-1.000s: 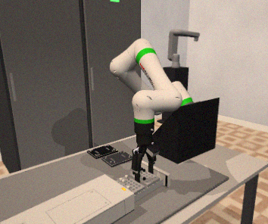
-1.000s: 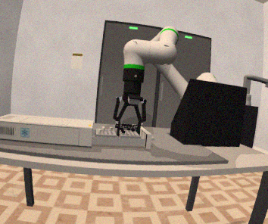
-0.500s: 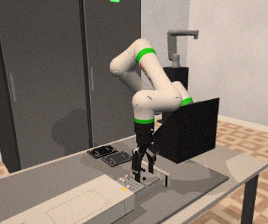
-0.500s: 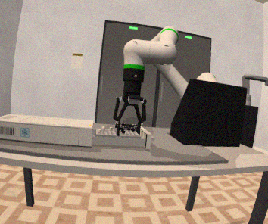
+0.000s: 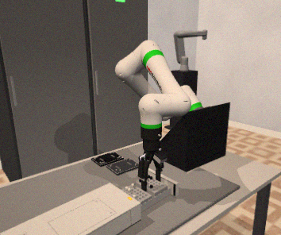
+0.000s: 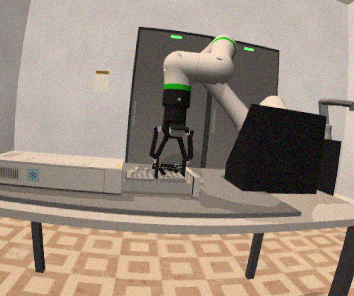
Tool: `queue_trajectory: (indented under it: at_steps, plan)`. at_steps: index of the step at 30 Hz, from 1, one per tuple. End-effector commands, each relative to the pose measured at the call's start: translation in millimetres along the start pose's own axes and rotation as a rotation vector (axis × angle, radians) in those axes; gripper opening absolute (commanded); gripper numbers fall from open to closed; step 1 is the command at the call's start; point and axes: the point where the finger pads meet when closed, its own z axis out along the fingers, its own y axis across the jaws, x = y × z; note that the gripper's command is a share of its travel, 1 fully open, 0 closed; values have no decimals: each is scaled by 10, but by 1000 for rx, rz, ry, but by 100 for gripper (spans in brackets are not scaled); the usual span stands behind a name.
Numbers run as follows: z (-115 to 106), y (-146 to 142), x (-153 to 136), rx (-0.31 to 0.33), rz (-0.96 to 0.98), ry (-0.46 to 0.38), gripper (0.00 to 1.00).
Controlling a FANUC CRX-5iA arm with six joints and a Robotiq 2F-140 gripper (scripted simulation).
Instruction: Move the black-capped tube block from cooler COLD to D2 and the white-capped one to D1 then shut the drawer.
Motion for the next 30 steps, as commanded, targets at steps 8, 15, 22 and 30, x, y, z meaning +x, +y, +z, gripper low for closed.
queue_trajectory:
  at_steps: [8, 15, 22, 30]
  plan:
    - [-42, 9, 4, -2, 0, 1, 10]
    - [-59, 9, 4, -2, 0, 1, 10]
    - [-95, 9, 4, -2, 0, 1, 10]
    - [-189, 9, 4, -2, 0, 1, 10]
